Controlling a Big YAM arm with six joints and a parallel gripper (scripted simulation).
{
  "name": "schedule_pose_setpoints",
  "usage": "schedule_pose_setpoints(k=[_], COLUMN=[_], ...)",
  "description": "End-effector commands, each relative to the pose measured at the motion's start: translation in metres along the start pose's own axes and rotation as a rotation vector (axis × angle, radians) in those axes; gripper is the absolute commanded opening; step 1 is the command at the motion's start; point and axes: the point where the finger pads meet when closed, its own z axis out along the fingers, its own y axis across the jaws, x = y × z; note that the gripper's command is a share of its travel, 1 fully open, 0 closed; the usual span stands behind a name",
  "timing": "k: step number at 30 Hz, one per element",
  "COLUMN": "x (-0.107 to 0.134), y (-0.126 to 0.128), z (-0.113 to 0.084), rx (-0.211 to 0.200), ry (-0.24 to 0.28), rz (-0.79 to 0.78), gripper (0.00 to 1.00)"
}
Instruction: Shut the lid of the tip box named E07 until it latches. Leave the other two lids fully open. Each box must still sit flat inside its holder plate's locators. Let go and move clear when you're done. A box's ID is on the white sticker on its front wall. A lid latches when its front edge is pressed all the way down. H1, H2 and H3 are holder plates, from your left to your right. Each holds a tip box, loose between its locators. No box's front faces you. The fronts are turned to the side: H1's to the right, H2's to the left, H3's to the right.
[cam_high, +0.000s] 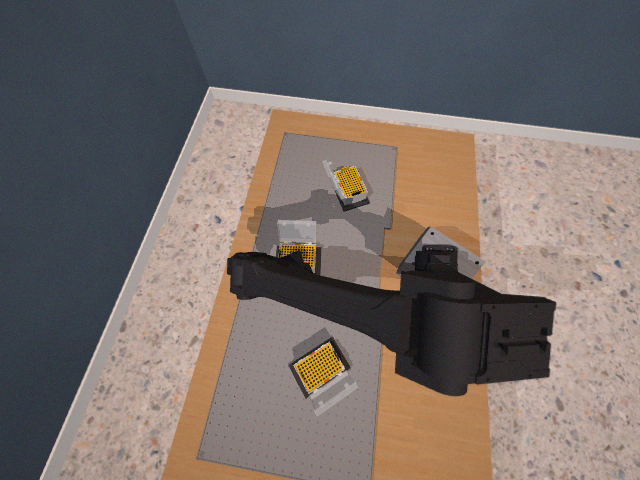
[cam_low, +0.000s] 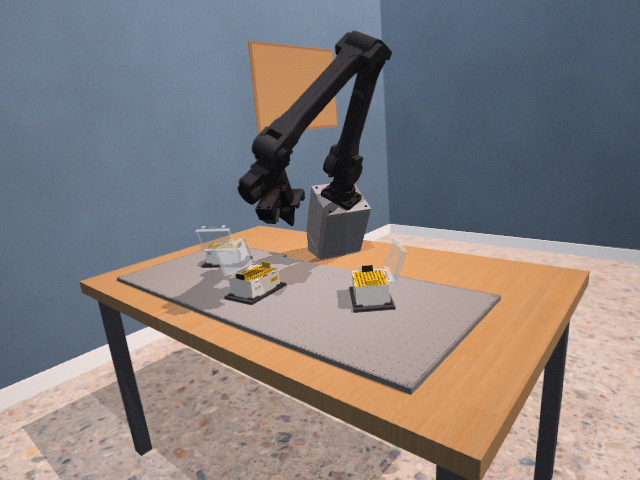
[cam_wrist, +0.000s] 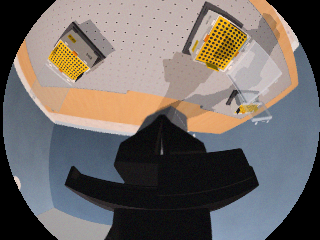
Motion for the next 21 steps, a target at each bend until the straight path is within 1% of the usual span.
schedule_pose_setpoints(k=[1,4,6,7,9,10,11,12,13,18,20,21], x=[-0.015,-0.018,-0.021,-0.021,-0.024,-0.024,-0.024,-0.028,-0.022,-0.033,-0.033,-0.036], y=[-0.017,-0.019,-0.029,-0.029,-0.020,-0.017,-0.017,-0.021,-0.019,-0.018,-0.018,-0.018], z=[-0.015,-0.015,-0.018,-0.018,-0.015,-0.021,-0.023,-0.005,0.008,0.031,0.031,0.035], rx=[0.002,0.001,0.002,0.001,0.002,0.012,0.014,0.006,-0.006,-0.007,-0.007,-0.006], ry=[-0.008,-0.007,-0.008,-0.009,-0.001,-0.017,-0.023,-0.009,0.010,0.012,0.012,0.013], rz=[-0.031,-0.038,-0.031,-0.031,-0.057,-0.064,-0.063,-0.062,-0.035,-0.033,-0.033,-0.033], gripper=[0.00,0.00,0.00,0.00,0.00,0.00,0.00,0.00,0.00,0.00,0.00,0.00])
